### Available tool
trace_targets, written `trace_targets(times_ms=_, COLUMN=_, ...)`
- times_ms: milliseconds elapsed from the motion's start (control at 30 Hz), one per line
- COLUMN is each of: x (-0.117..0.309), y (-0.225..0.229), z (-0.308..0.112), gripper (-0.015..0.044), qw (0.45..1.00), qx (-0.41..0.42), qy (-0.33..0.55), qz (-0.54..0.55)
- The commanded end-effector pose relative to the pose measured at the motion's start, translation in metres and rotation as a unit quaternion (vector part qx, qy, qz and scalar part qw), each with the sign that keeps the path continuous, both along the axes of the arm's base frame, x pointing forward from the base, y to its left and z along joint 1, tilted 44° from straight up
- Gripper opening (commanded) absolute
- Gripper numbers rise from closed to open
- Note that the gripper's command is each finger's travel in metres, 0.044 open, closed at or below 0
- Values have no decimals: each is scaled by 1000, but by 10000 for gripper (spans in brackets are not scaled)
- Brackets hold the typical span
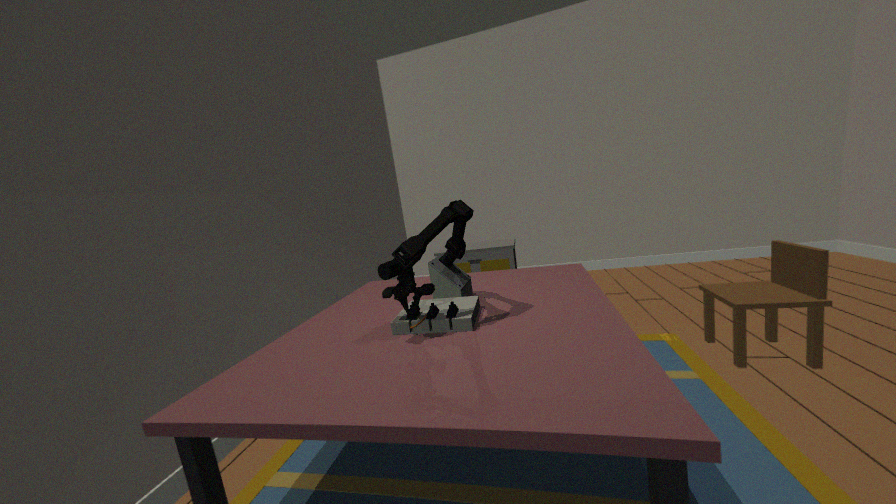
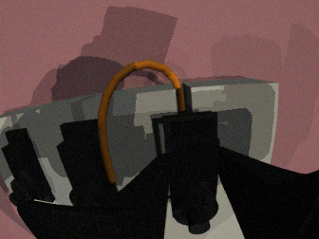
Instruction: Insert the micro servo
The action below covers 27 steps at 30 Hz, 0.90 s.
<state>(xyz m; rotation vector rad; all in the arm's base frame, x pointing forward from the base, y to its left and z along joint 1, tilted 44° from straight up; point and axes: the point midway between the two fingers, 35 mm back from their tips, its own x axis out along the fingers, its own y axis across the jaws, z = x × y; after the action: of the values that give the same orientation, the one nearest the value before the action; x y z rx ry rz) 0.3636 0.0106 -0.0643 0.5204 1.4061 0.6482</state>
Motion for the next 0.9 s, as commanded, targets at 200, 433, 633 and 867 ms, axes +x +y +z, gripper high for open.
trace_targets(times_ms=200, x=0, y=6, z=-7, gripper=0, qw=1000, qx=4, qy=2, qz=-4)
trace_targets(times_ms=433, x=0, y=8, z=-8, gripper=79, qw=1000, qx=4, qy=2, qz=-4)
trace_targets(times_ms=633, x=0, y=8, z=-9, gripper=187, qw=1000, qx=4, qy=2, qz=-4)
trace_targets(times_ms=867, x=-9, y=-16, z=16, gripper=187, qw=1000, qx=3, qy=2, qz=-4)
